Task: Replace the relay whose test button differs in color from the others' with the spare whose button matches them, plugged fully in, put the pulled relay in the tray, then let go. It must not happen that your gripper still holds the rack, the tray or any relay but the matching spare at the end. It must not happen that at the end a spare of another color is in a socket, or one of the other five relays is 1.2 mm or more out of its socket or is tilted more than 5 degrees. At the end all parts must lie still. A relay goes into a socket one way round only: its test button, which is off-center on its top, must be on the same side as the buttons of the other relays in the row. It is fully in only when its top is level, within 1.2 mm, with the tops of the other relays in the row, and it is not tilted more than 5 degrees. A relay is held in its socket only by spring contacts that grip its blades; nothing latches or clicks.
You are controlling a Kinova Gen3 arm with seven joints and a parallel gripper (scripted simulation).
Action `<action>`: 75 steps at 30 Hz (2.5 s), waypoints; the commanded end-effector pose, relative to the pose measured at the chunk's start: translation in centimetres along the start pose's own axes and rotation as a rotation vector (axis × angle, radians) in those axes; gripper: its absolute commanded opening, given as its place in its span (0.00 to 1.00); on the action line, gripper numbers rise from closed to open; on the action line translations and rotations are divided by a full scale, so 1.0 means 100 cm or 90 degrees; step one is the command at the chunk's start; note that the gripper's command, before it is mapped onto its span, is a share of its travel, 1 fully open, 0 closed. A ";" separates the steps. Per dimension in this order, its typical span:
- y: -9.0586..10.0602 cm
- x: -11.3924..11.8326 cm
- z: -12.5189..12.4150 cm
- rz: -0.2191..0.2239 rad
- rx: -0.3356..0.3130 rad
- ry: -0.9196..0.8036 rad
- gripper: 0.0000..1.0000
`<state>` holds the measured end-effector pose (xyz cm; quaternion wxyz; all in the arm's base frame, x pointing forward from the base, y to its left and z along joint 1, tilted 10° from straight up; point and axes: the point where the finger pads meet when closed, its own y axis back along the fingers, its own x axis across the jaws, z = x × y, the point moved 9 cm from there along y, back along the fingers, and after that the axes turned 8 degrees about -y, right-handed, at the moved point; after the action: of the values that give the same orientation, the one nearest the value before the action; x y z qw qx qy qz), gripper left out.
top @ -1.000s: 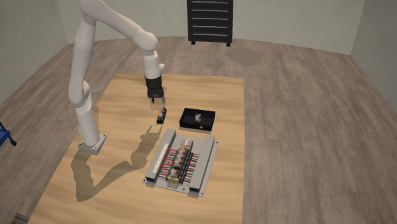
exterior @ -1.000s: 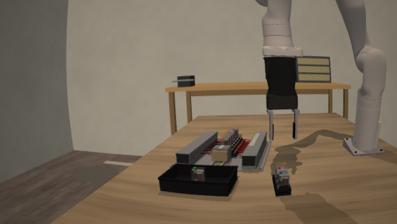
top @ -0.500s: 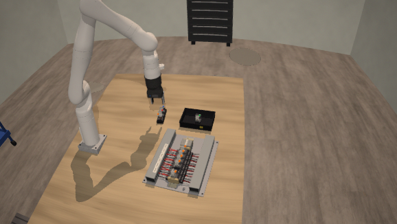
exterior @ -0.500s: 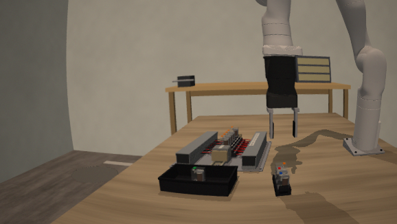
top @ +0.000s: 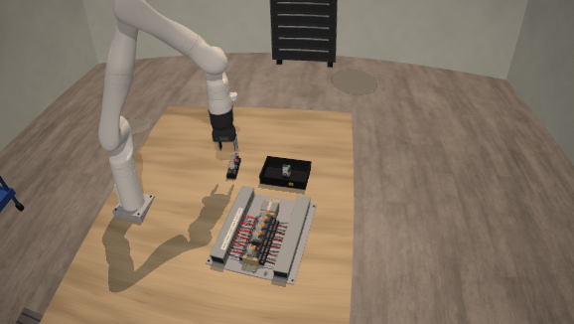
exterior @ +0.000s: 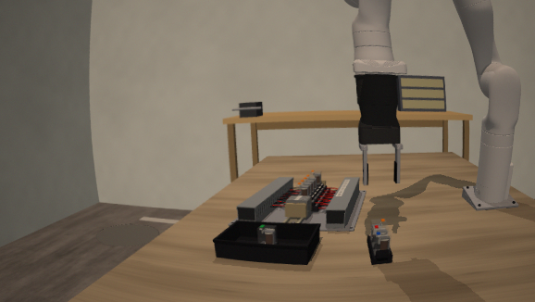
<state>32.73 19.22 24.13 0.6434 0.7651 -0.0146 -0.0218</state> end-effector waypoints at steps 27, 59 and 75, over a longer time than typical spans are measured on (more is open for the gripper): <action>0.003 0.002 0.004 0.001 0.000 -0.069 1.00; 0.004 0.002 0.005 0.000 0.001 -0.345 1.00; 0.003 0.002 0.005 0.000 0.001 -0.460 1.00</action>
<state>32.91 18.62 24.32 0.5968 0.7092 -0.2391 -0.2893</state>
